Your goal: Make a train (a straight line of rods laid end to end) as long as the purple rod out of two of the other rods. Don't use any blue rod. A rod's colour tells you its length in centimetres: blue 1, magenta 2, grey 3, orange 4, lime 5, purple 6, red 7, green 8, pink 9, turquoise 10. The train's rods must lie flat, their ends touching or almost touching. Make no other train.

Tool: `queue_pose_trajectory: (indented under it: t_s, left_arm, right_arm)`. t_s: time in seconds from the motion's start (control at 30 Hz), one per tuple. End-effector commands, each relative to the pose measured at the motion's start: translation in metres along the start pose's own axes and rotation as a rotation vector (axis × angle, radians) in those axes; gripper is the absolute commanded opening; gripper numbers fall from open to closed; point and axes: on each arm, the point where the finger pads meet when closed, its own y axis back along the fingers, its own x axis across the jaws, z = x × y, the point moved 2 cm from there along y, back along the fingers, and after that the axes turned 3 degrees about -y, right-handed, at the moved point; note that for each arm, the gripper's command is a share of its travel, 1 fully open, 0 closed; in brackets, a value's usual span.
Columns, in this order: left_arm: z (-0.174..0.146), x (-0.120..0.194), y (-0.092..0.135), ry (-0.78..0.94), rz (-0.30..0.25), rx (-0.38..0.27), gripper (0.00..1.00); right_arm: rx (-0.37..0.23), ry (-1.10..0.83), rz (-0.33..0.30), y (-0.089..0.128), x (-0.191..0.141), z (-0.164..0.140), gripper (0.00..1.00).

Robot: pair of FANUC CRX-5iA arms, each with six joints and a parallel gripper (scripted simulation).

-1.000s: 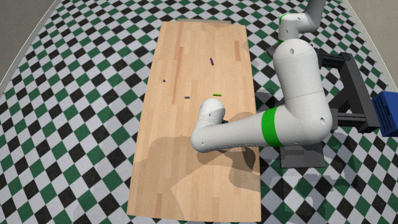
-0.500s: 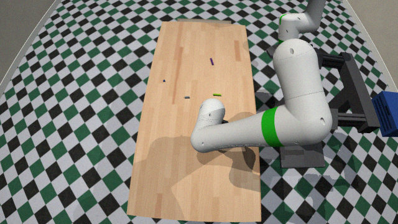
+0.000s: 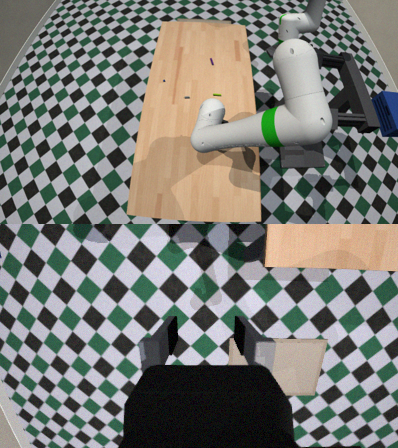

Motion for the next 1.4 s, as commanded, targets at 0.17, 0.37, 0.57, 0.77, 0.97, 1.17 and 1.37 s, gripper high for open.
queue_pose_trajectory:
  t_s: [0.17, 0.37, 0.57, 0.77, 0.97, 1.17, 1.37]
  left_arm:
    - [0.0007, -0.0001, 0.0007, 0.000, 0.000, -0.002, 0.24]
    - [0.0002, -0.0002, 0.0007, 0.000, 0.000, -0.002, 0.24]
    - [-0.0012, -0.0003, 0.0007, 0.000, 0.000, -0.002, 0.24]
    - [-0.0019, -0.0004, 0.0007, 0.000, 0.000, -0.002, 0.24]
    - [-0.0019, -0.0004, 0.0007, 0.000, 0.000, -0.002, 0.24]
    - [-0.0019, -0.0004, 0.0007, 0.000, 0.000, -0.002, 0.24]
    - [-0.0019, -0.0004, 0.0007, 0.000, 0.000, -0.002, 0.30]
  right_arm:
    - [-0.002, 0.000, 0.000, 0.0010, -0.0002, 0.0002, 1.00]
    - [-0.002, 0.000, 0.000, 0.0010, -0.0002, 0.0002, 1.00]
    - [-0.002, 0.000, 0.000, 0.0010, -0.0002, 0.0002, 1.00]
    - [-0.002, 0.000, 0.000, 0.0010, -0.0002, 0.0002, 1.00]
    - [-0.002, 0.000, 0.000, 0.0010, -0.0002, 0.0002, 1.00]
    - [-0.002, 0.000, 0.000, 0.0010, -0.0002, 0.0002, 1.00]
    - [-0.002, 0.000, 0.000, 0.0010, -0.0002, 0.0002, 1.00]
